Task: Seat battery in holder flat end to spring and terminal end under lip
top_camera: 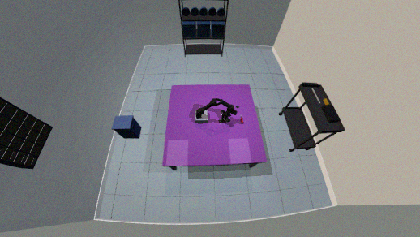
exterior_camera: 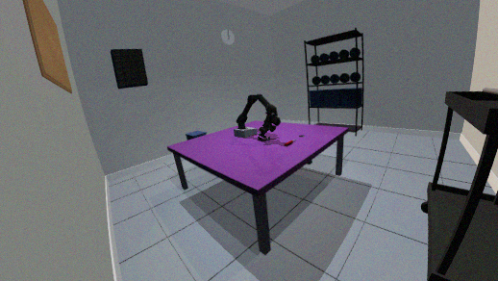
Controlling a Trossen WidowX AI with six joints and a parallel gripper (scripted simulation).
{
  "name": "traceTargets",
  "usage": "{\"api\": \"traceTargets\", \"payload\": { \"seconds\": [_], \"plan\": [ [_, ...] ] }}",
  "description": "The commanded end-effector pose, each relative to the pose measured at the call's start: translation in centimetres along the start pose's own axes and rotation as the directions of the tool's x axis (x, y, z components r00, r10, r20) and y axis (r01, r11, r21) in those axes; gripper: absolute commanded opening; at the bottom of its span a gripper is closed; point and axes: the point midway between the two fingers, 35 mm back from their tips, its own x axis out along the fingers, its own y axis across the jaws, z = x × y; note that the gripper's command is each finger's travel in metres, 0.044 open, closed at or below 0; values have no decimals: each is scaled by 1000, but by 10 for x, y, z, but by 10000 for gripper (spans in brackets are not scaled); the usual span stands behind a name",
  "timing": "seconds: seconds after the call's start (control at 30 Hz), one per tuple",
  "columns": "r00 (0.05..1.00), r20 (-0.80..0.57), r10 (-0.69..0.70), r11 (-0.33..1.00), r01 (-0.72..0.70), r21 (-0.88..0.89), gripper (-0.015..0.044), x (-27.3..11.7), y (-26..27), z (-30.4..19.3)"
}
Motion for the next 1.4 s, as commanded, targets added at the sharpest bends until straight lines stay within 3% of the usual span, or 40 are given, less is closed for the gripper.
{"api": "traceTargets", "payload": {
  "seconds": [0.0,1.37],
  "plan": [
    [999,-34,-1,1000,1,0,67,4,0,1],
    [998,-62,1,1000,-1,1,67,-2,0,22]
  ]
}}
